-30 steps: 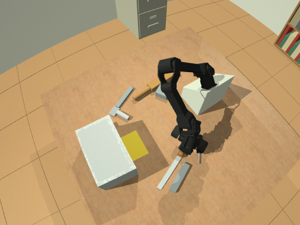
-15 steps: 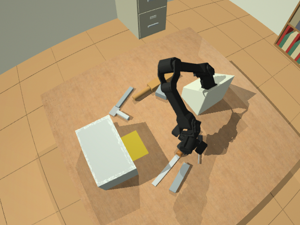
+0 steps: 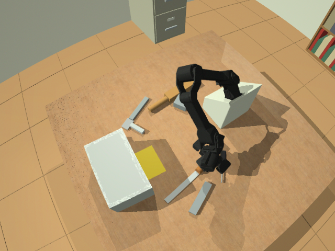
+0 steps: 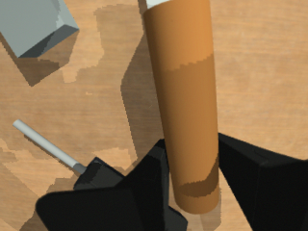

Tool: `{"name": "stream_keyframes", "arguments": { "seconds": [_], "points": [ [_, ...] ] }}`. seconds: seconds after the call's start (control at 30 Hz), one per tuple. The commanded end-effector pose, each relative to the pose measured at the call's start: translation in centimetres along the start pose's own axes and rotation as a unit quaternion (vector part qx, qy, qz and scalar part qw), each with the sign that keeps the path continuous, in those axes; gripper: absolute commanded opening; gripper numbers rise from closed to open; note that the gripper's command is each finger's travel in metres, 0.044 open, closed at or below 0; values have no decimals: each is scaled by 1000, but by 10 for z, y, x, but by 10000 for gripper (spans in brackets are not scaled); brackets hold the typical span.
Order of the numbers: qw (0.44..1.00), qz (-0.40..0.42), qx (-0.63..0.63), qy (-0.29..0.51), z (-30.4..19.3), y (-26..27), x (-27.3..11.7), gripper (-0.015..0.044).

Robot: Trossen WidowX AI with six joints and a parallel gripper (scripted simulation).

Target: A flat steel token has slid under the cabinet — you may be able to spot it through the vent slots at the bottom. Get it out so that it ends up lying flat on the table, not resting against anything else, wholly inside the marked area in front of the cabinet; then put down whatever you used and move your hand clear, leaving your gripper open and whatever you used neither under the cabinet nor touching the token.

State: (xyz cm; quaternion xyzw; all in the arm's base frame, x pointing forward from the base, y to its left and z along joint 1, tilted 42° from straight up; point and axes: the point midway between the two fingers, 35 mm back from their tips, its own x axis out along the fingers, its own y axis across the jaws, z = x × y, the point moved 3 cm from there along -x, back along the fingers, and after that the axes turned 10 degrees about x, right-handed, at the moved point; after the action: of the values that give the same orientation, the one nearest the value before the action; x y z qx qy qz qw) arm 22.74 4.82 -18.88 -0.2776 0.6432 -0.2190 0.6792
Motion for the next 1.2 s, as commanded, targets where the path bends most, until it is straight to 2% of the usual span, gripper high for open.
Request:
{"name": "stream_keyframes", "arguments": {
  "seconds": [0.0, 1.17],
  "points": [
    [1000, 0, 22, -1, 1, 0, 0, 0],
    [987, 0, 160, -1, 1, 0, 0, 0]
  ]
}}
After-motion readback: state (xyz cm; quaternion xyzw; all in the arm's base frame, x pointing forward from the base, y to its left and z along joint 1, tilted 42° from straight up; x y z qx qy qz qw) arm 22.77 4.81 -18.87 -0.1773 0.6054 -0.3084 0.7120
